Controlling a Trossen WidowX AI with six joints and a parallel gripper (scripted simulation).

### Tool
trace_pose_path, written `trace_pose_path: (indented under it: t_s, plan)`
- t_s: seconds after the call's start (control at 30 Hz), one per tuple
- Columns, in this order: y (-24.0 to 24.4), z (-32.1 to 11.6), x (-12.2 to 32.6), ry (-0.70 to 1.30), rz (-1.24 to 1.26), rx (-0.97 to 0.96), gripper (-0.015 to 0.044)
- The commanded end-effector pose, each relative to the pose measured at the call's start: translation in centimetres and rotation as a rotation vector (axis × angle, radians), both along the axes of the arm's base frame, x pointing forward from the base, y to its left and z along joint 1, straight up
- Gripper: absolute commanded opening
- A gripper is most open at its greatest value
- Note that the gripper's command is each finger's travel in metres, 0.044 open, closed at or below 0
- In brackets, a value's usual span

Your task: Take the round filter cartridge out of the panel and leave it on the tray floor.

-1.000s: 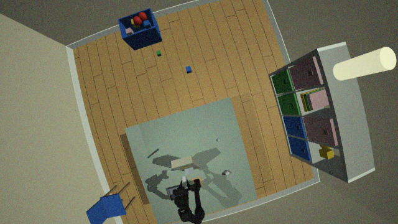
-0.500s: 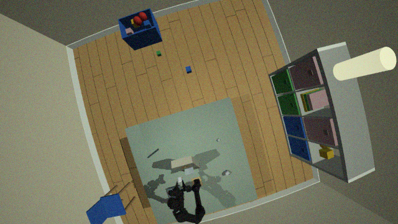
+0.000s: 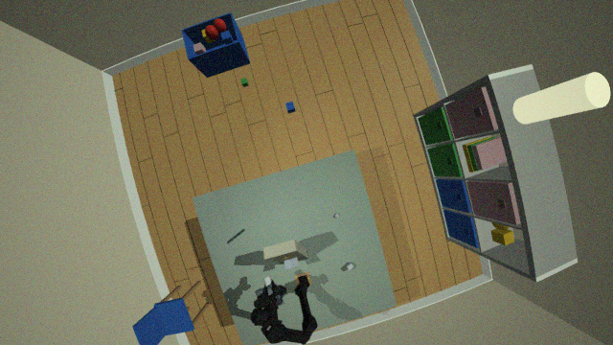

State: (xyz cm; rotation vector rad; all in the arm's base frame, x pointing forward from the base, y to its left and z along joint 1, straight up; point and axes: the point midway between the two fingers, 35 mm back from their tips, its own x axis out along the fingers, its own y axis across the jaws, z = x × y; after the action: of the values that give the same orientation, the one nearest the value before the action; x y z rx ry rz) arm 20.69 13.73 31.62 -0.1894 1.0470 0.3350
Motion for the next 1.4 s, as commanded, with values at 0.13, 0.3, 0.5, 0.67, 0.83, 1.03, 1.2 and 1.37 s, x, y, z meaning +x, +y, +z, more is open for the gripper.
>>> trace_pose_path:
  t_s: [0.13, 0.3, 0.5, 0.67, 0.83, 1.03, 1.2, 1.37]
  plan:
    - [3.6, -0.4, -2.5, -0.013, 0.248, 0.011, 0.0]
    - [5.6, -0.8, -4.2, -0.015, 0.39, 0.013, 0.0]
    - [7.7, -1.3, -6.6, -0.02, 0.561, 0.016, 0.0]
    - [9.3, -1.7, -8.7, -0.025, 0.703, 0.02, 0.0]
    - [10.2, -2.0, -10.3, -0.029, 0.802, 0.022, 0.0]
    - [10.2, -2.0, -10.3, -0.029, 0.802, 0.022, 0.0]
    - [10.8, -2.8, -11.2, -0.029, 0.843, 0.023, 0.0]
    - [11.9, -4.5, -13.1, -0.029, 0.925, 0.025, 0.0]
